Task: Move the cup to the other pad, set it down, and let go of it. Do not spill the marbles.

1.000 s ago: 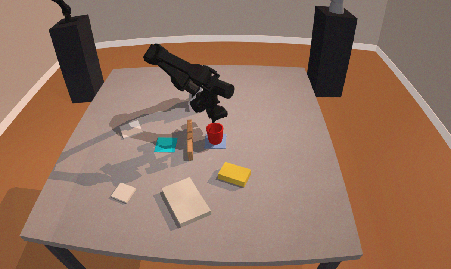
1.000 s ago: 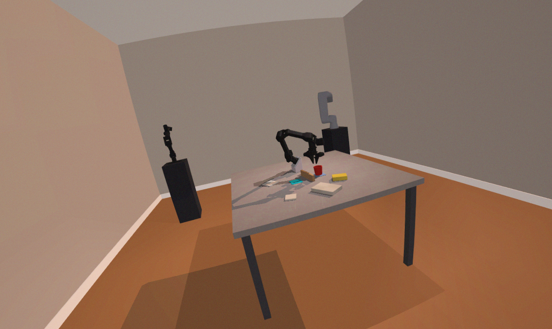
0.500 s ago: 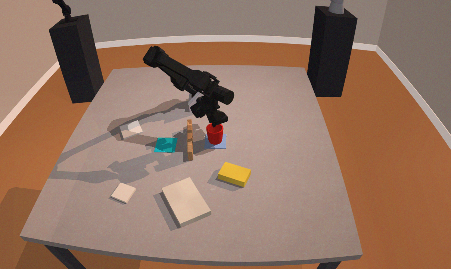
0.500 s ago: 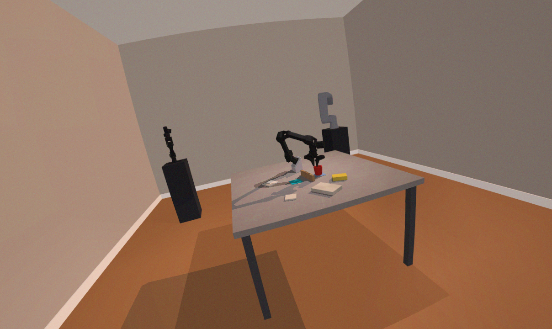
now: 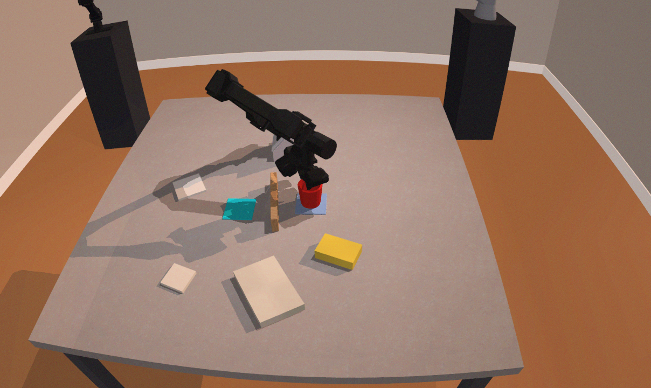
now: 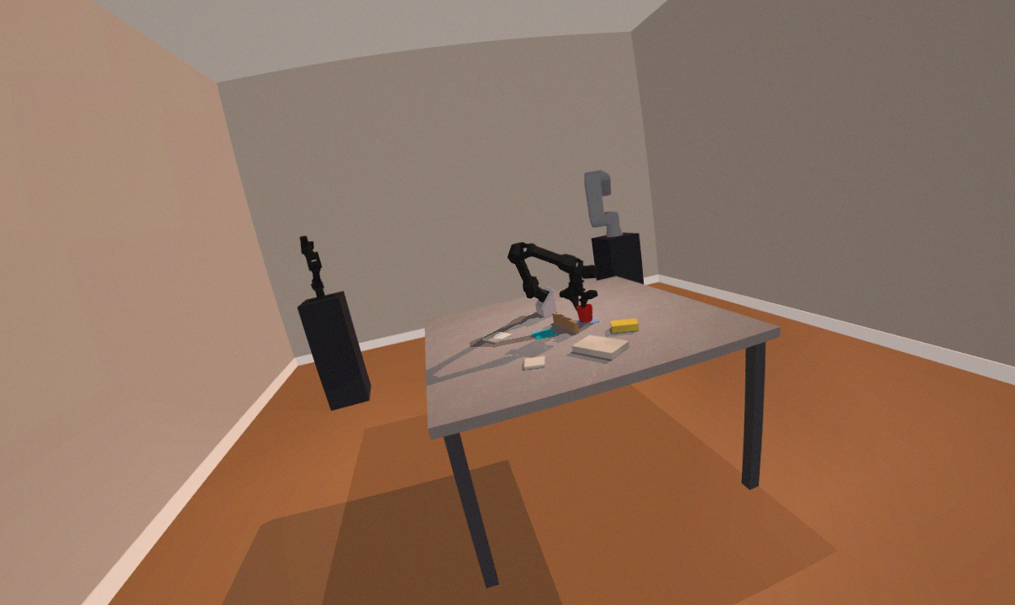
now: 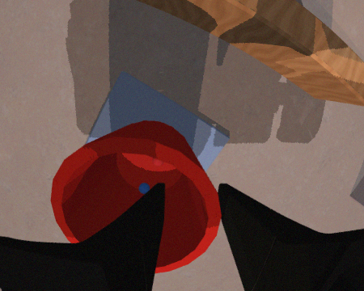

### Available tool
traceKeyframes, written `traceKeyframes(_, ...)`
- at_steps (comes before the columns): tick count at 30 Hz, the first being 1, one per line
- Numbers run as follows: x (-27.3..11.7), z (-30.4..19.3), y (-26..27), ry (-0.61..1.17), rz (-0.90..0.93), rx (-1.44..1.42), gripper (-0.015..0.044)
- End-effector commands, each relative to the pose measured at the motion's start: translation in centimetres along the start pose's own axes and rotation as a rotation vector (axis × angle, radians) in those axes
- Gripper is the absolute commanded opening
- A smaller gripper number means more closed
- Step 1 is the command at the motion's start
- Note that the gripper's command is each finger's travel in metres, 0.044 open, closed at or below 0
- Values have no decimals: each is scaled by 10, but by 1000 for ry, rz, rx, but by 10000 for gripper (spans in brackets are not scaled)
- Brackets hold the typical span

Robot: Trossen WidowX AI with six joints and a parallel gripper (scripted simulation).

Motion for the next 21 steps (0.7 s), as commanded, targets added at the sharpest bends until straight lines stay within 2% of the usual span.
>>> traceKeyframes(1, 8, 0, -4, -3, -11, -7, 148)
traceKeyframes(13, 14, 0, -5, -3, -11, -7, 148)
traceKeyframes(16, 12, 0, -3, -1, -6, -1, 69)
traceKeyframes(21, 12, 0, -3, -1, -6, -1, 36)
Point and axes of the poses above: the point midway between the two fingers, 35 mm back from their tips, its own x axis out along the fingers, its own y axis across the jaws, z = x × y, the point moved 1 cm from there along -x, back along the fingers, and after that the axes turned 10 degrees about -x, right-handed, at the moved point
